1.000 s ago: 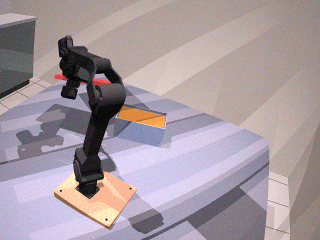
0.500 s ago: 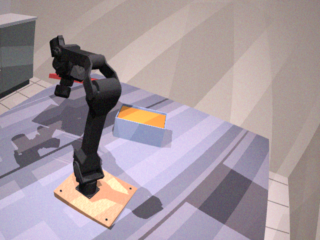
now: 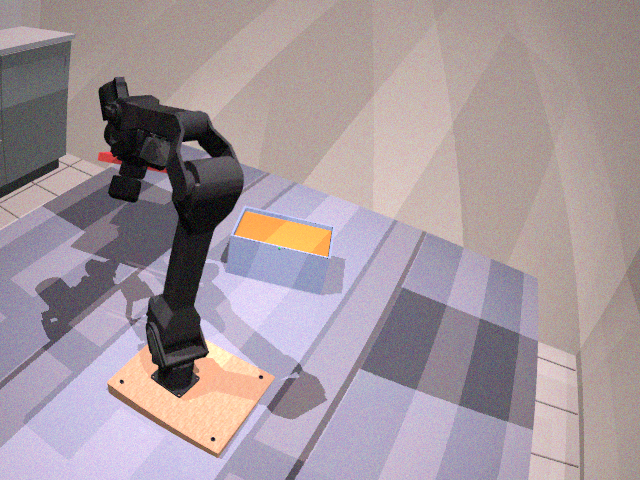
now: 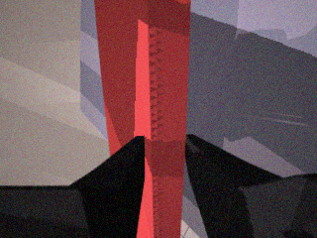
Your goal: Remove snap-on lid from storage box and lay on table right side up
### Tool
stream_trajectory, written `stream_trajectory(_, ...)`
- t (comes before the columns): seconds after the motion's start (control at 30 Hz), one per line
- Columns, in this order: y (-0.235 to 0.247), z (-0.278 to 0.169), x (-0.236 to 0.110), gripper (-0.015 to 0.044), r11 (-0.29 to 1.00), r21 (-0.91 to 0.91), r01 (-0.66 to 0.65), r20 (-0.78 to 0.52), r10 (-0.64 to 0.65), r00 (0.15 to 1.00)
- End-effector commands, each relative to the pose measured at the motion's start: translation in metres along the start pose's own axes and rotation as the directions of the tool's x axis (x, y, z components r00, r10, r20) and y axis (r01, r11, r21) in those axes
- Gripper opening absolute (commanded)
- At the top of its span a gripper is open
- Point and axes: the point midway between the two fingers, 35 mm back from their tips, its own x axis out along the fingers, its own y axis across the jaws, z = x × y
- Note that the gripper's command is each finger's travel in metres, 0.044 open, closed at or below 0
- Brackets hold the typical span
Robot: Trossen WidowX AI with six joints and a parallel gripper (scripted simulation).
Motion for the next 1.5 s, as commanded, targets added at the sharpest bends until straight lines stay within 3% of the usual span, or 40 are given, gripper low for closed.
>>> stream_trajectory(0.0, -0.001, 0.001, 0.002, 0.0000, 1.000, 0.005, -0.011, -0.002, 0.011, 1.000)
stream_trajectory(1.47, -0.027, 0.000, 0.025, 0.0000, 1.000, 0.005, -0.011, -0.001, 0.011, 1.000)
